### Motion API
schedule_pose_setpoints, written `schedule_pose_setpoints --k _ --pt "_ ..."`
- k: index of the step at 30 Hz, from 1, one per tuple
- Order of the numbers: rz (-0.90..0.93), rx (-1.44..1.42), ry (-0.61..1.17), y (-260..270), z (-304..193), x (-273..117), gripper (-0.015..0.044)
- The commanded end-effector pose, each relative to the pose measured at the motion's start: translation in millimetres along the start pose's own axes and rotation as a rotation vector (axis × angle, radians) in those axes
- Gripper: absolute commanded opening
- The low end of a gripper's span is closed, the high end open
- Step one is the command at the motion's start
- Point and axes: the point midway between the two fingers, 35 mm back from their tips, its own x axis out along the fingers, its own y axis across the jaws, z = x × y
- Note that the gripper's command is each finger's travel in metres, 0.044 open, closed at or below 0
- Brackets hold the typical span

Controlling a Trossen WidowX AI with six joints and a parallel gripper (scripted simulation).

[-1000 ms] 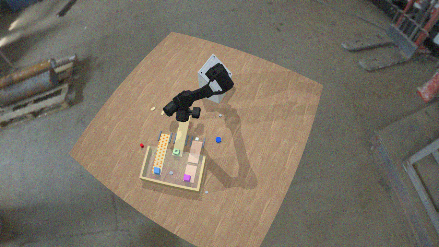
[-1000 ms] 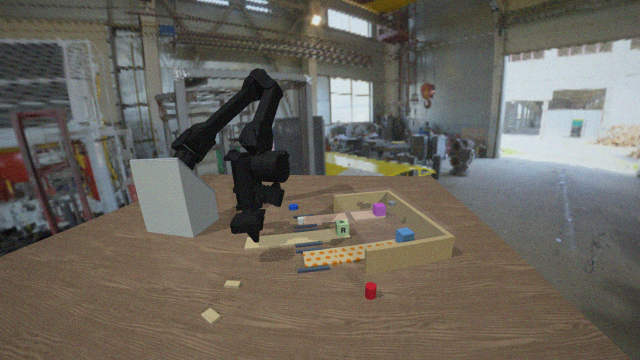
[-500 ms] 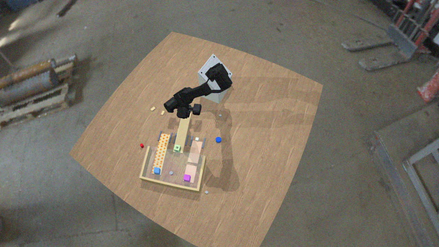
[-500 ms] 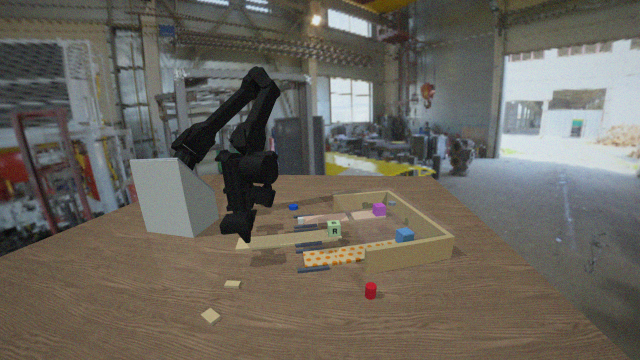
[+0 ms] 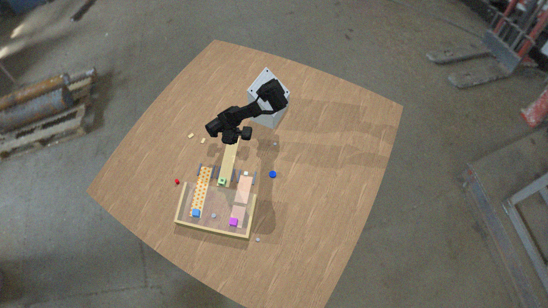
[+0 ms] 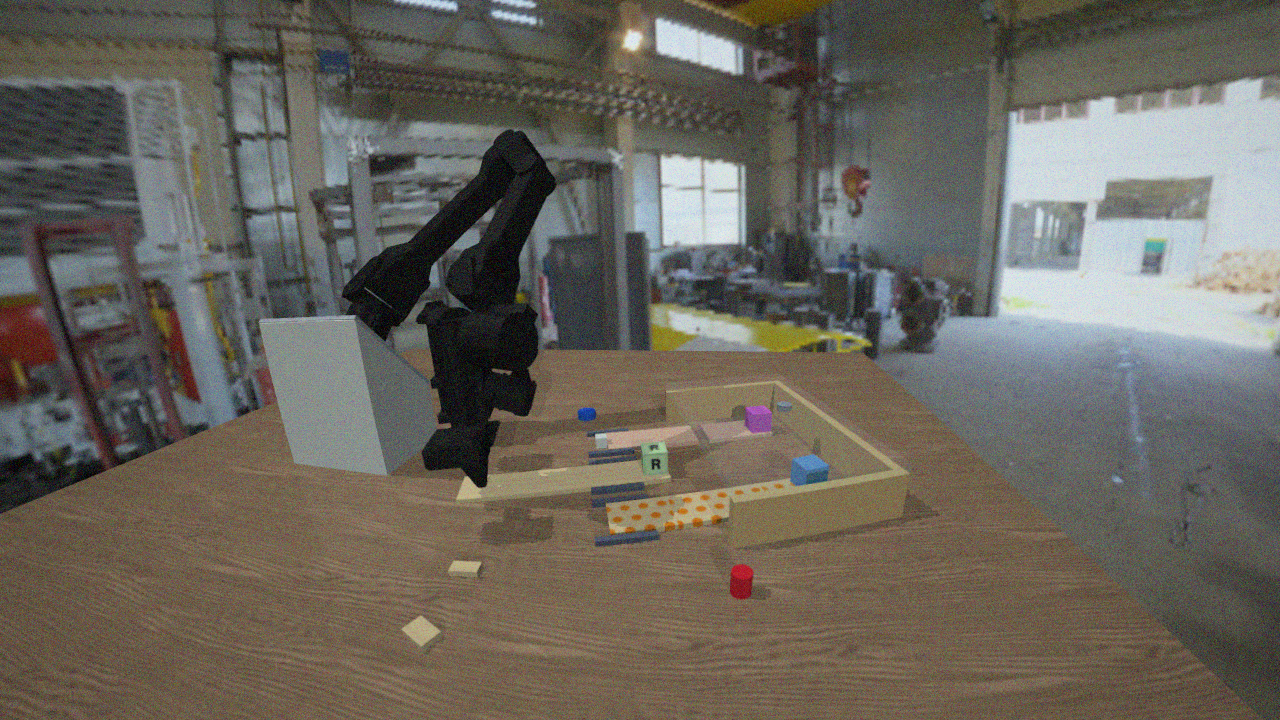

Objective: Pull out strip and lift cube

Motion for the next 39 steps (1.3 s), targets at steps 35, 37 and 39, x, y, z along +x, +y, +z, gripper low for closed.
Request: schedule_pose_setpoints --k 35,37,39 --pt "0.004 0.1 0.021 3.2 40.0 -40.3 0.0315" --pt "0.004 0.1 0.021 3.5 46.1 -40.6 0.0368" --pt "0.004 0.1 0.02 3.7 52.1 -41.0 0.042"
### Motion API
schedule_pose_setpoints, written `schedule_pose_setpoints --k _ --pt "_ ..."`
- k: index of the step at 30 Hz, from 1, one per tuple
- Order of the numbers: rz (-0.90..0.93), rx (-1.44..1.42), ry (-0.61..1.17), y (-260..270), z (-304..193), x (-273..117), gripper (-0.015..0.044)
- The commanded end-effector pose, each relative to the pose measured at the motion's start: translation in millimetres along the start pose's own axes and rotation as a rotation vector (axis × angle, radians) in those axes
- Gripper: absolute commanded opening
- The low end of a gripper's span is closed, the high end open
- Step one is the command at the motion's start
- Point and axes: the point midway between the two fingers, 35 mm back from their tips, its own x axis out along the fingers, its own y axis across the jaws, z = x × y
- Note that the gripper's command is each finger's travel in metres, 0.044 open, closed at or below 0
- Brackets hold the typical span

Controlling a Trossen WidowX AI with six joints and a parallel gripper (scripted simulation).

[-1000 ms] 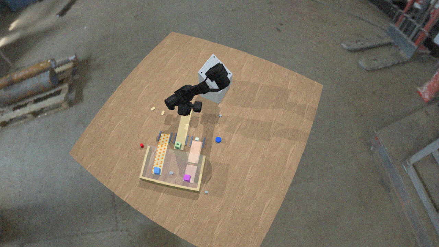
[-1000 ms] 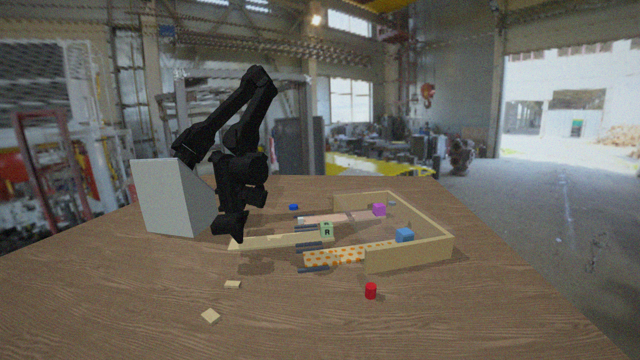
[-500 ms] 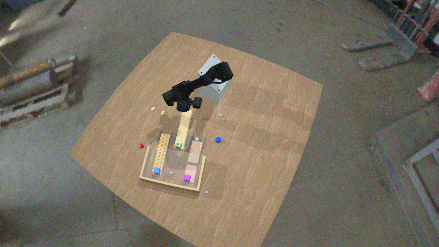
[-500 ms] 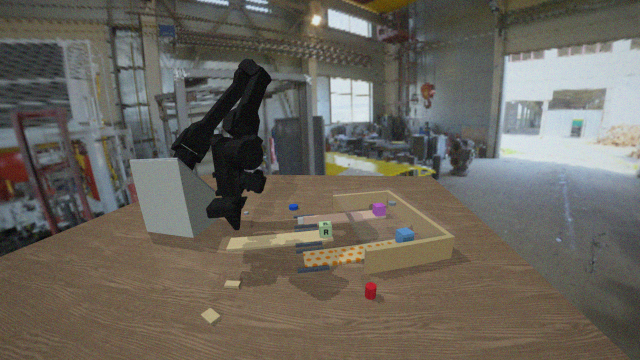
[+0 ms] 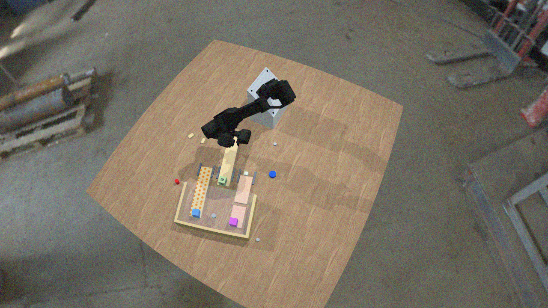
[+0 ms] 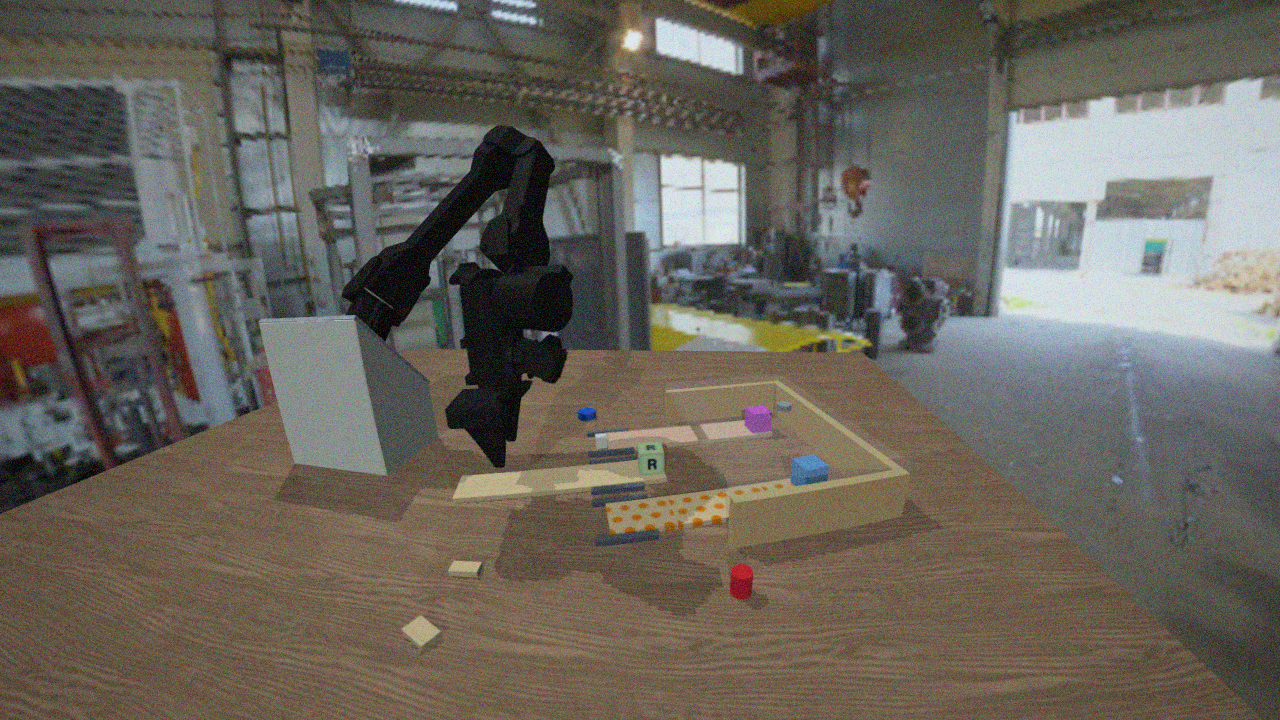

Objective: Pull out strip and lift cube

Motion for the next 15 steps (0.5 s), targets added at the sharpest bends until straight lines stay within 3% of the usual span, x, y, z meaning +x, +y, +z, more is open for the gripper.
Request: schedule_pose_setpoints --k 1,15 --pt "0.0 0.003 -0.008 1.7 17.5 -2.5 0.044" --pt "0.0 0.001 -0.009 5.3 61.1 -6.9 0.044"
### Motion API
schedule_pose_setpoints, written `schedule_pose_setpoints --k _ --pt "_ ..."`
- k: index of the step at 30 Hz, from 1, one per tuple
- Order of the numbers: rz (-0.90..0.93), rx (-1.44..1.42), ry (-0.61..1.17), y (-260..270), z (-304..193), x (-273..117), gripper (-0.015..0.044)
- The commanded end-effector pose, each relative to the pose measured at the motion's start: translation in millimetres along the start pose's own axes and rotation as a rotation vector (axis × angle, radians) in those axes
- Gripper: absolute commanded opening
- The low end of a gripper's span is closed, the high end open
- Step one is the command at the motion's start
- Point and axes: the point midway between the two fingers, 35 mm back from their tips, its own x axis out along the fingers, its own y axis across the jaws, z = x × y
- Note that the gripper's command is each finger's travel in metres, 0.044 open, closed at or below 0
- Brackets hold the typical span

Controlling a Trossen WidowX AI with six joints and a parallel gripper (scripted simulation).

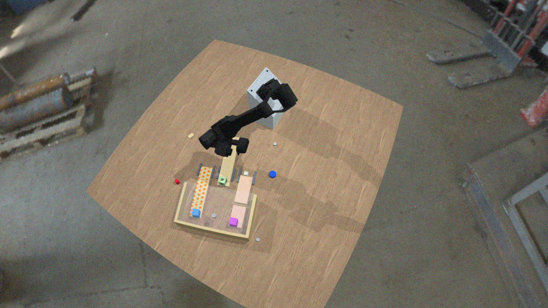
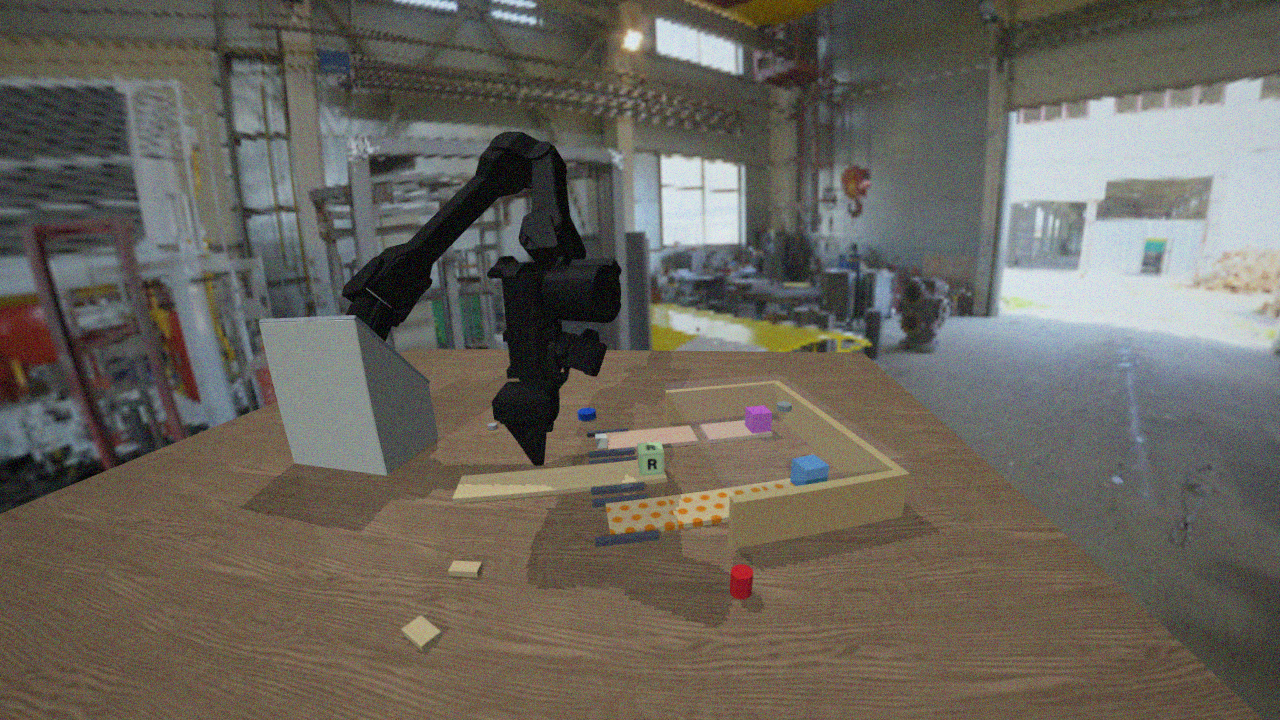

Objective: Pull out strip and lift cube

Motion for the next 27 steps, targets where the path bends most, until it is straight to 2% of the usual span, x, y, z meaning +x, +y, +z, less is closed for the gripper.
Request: schedule_pose_setpoints --k 1,27 --pt "0.0 0.001 -0.007 1.1 16.7 -2.6 0.044" --pt "0.0 -0.002 -0.01 5.7 90.2 -11.6 0.044"
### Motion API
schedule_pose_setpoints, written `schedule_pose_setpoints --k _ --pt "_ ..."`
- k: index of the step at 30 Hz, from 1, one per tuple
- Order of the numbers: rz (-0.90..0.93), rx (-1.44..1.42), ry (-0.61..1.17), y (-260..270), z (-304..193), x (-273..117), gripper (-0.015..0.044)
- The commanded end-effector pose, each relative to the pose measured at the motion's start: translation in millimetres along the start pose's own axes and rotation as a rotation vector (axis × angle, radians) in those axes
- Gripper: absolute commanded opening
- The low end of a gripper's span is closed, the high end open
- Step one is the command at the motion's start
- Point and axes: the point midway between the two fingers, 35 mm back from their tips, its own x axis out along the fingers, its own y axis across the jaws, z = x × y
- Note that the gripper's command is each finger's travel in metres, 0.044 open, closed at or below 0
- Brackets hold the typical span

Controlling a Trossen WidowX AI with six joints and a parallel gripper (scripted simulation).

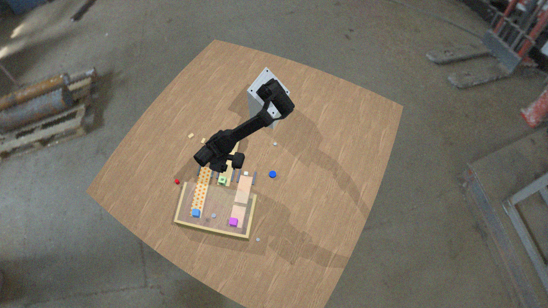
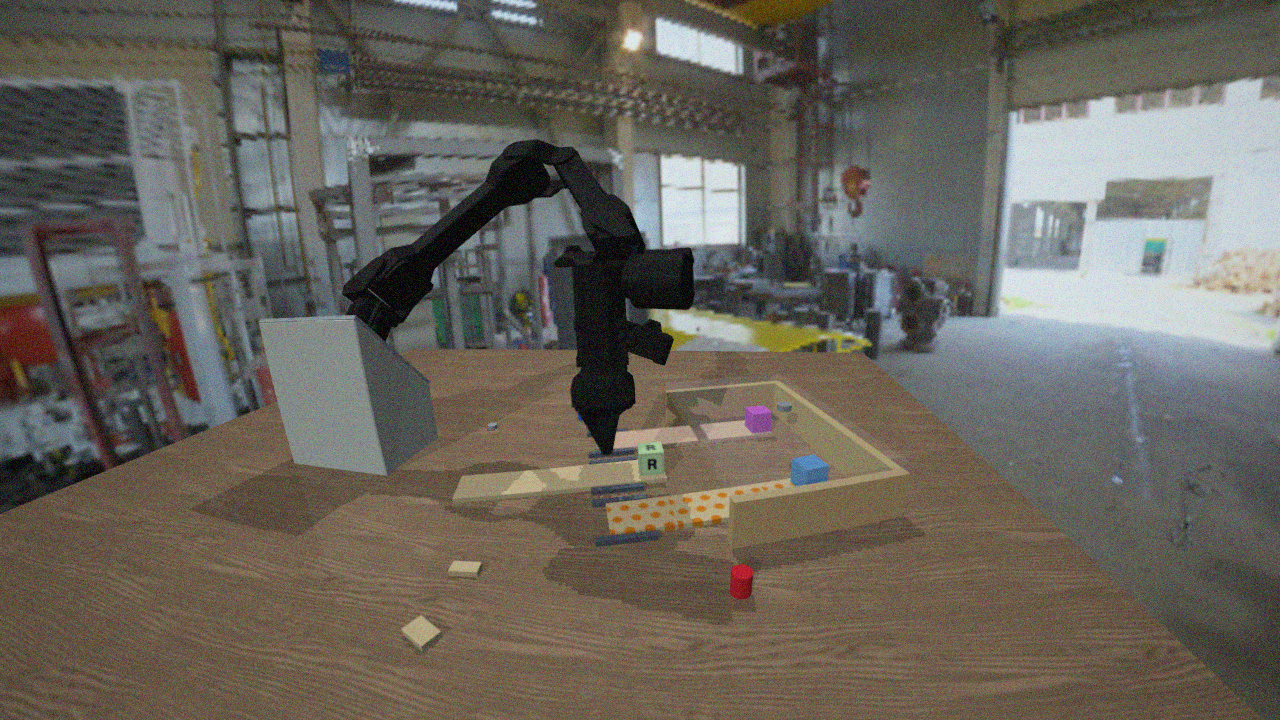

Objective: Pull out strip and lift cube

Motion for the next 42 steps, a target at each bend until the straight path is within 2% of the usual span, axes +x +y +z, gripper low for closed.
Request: schedule_pose_setpoints --k 1,16,23,24,42 --pt "0.001 0.001 -0.007 1.0 15.8 -3.5 0.044" --pt "0.0 -0.001 -0.009 3.0 52.4 -11.1 0.044" --pt "0.0 -0.001 -0.009 2.8 52.9 -2.4 0.0256" --pt "0.0 -0.001 -0.009 2.7 53.0 -0.7 0.025" --pt "0.001 0.0 -0.009 2.8 53.2 28.8 0.025"
